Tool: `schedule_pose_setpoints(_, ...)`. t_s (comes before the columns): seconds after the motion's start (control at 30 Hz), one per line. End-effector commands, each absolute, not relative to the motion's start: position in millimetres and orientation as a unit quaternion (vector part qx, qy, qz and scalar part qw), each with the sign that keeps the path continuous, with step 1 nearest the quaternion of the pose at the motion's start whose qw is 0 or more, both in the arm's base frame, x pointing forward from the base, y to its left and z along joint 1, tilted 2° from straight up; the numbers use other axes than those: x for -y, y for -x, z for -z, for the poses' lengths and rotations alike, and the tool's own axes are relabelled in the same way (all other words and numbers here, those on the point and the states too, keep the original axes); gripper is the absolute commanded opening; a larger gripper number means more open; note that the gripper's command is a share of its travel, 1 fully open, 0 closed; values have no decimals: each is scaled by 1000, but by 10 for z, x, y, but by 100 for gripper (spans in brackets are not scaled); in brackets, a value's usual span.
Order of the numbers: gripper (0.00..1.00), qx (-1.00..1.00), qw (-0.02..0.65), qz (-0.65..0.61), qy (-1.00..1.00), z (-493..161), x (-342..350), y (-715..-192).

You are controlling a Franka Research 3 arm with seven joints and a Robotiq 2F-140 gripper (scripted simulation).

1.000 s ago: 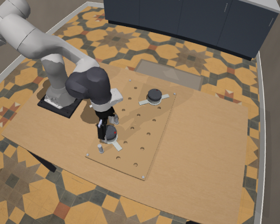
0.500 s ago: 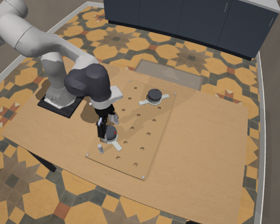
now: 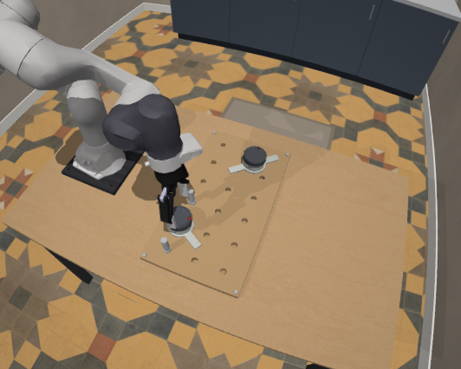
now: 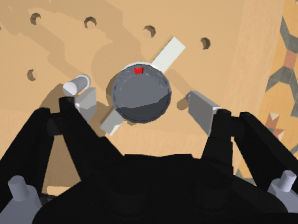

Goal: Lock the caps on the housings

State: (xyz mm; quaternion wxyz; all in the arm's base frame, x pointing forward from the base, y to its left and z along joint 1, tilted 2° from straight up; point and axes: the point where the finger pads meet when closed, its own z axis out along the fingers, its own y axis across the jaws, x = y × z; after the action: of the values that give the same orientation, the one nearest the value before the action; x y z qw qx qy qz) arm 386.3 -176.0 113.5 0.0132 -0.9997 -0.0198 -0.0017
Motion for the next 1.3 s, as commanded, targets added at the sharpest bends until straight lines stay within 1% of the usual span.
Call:
schedule_pose_setpoints(0.0,78,19,15,-7,1000,-1165,1757,-3805)
schedule_pose_setpoints(0.37,78,19,15,-7,1000,-1326,1762,-3807)
schedule_pose_setpoints(0.77,78,18,15,-7,1000,-1350,1763,-3807)
schedule_pose_setpoints(0.97,78,-34,14,-7,999,-1350,1770,-3827)
schedule_pose_setpoints(1.27,78,-39,14,-8,999,-1350,1771,-3829)
